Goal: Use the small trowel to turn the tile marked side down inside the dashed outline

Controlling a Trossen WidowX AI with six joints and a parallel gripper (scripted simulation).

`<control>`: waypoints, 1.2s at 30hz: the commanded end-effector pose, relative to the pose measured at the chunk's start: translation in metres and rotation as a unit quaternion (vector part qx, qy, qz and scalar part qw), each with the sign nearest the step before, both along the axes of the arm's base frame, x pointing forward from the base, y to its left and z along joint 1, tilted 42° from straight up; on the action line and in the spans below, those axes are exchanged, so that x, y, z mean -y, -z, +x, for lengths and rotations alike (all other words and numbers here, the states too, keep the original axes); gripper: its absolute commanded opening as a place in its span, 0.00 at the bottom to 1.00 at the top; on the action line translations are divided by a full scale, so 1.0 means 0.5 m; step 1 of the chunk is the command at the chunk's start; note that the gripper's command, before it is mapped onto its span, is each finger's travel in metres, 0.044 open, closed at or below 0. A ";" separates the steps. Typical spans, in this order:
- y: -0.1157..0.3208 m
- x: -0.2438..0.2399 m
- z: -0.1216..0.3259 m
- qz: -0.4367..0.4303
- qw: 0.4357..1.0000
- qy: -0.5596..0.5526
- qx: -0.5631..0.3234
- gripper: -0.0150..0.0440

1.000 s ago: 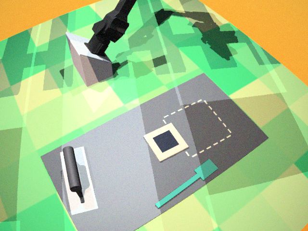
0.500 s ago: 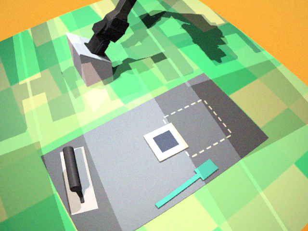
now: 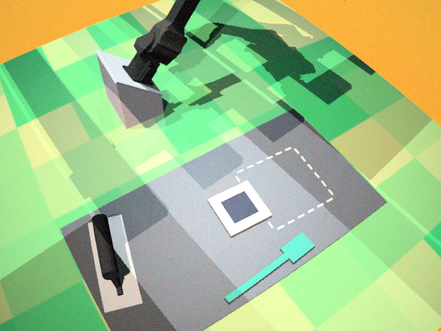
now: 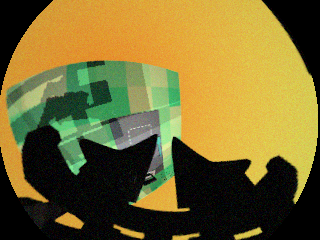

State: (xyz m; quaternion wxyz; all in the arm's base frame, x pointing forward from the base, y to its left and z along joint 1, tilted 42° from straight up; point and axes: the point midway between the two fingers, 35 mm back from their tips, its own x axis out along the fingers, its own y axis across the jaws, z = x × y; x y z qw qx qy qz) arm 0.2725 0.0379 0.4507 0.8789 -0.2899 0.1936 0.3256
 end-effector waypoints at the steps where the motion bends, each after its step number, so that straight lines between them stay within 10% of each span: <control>1: 0.000 0.000 0.000 0.000 1.000 0.000 0.000 0.42; 6: 0.000 0.000 0.000 0.000 1.000 0.000 0.000 0.25; 20: 0.000 0.000 0.000 0.000 1.000 0.000 0.000 0.25; 30: 0.034 0.054 0.039 -0.007 0.999 0.042 -0.026 0.69; 36: 0.104 0.117 0.123 0.015 0.992 0.082 -0.092 0.71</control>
